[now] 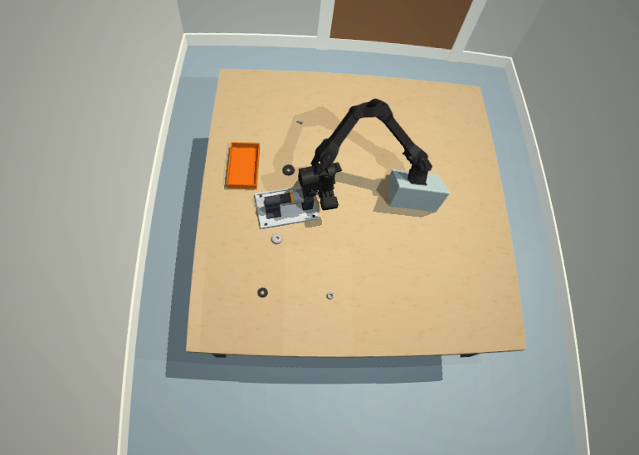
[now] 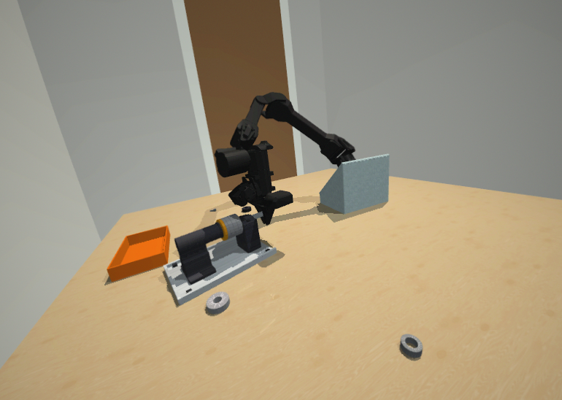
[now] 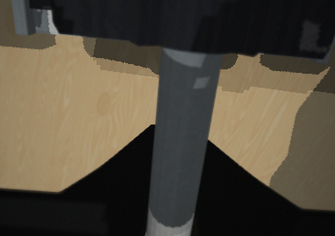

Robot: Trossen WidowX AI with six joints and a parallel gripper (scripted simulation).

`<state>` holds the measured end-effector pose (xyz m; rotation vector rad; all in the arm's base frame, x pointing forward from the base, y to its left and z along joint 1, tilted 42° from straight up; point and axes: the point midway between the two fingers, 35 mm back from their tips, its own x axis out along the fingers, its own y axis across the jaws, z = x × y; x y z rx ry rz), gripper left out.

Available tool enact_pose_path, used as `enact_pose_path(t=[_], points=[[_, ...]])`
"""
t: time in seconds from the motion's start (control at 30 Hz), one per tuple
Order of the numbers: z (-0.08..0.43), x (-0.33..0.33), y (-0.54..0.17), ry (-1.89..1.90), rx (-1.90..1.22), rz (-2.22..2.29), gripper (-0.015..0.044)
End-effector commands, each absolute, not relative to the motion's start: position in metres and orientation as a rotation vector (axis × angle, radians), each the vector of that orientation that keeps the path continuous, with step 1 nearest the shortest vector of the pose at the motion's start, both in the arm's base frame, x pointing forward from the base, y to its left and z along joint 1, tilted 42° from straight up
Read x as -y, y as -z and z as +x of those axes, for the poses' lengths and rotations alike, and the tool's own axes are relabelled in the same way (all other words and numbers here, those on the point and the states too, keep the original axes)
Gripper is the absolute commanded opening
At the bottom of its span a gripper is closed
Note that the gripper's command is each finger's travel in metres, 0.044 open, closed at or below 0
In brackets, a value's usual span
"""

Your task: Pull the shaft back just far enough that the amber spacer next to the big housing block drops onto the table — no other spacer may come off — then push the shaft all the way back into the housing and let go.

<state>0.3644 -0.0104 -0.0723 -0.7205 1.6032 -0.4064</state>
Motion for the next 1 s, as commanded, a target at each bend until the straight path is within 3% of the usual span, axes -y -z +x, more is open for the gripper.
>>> enact_pose_path(t=[0.0, 0.97], points=[[0.3633, 0.0105, 0.0722, 0.409, -1.604, -0.718, 0.0000], [0.3603, 0.0109, 0.0717, 0.409, -1.604, -0.718, 0.0000]])
